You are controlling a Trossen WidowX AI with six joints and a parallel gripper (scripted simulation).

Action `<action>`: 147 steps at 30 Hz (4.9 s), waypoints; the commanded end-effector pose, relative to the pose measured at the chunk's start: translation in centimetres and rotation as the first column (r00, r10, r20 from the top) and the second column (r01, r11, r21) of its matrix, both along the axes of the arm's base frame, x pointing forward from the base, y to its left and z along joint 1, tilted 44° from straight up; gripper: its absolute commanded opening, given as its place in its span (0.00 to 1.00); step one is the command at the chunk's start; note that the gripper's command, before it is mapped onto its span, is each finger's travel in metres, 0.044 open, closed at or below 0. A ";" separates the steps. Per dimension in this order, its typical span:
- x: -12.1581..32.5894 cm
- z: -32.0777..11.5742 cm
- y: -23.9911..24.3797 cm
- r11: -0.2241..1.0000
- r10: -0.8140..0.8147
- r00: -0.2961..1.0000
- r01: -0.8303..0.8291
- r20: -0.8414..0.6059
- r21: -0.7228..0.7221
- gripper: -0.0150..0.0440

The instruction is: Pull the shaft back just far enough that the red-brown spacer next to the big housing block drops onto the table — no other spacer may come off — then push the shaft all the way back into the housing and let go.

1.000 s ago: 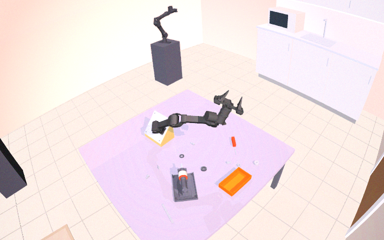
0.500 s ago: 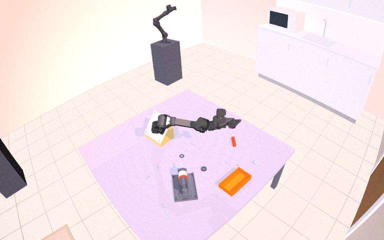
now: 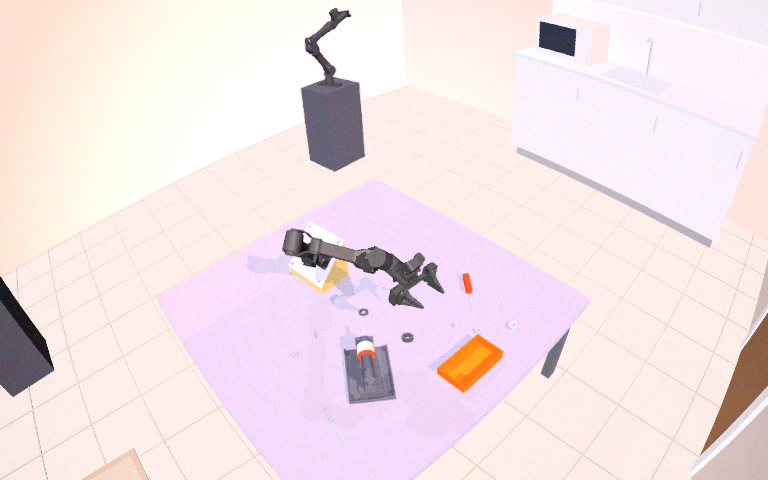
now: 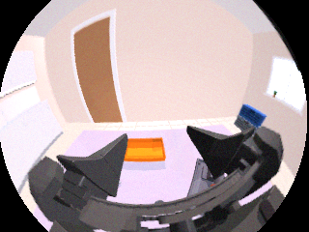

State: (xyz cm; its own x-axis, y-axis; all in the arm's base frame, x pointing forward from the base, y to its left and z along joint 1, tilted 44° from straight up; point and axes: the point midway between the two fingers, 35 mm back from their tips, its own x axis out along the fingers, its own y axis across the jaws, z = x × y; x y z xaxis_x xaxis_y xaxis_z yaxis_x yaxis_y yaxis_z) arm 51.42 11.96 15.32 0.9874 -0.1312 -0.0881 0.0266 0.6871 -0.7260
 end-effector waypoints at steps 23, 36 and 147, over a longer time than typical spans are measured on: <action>-19.3 -5.5 -17.5 0.634 -0.737 0.672 0.723 -0.070 0.272 1.00; -19.3 -5.5 -17.5 0.634 -0.737 0.672 0.723 -0.070 0.272 1.00; -16.0 -6.6 -22.4 0.635 -0.737 0.673 0.723 -0.067 0.272 1.00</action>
State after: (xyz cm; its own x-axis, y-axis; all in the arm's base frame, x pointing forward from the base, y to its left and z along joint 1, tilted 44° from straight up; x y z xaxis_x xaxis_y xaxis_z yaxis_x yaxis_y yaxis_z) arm 35.20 -10.39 8.69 0.5788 -0.7935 -0.1878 0.6323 0.5821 -0.5112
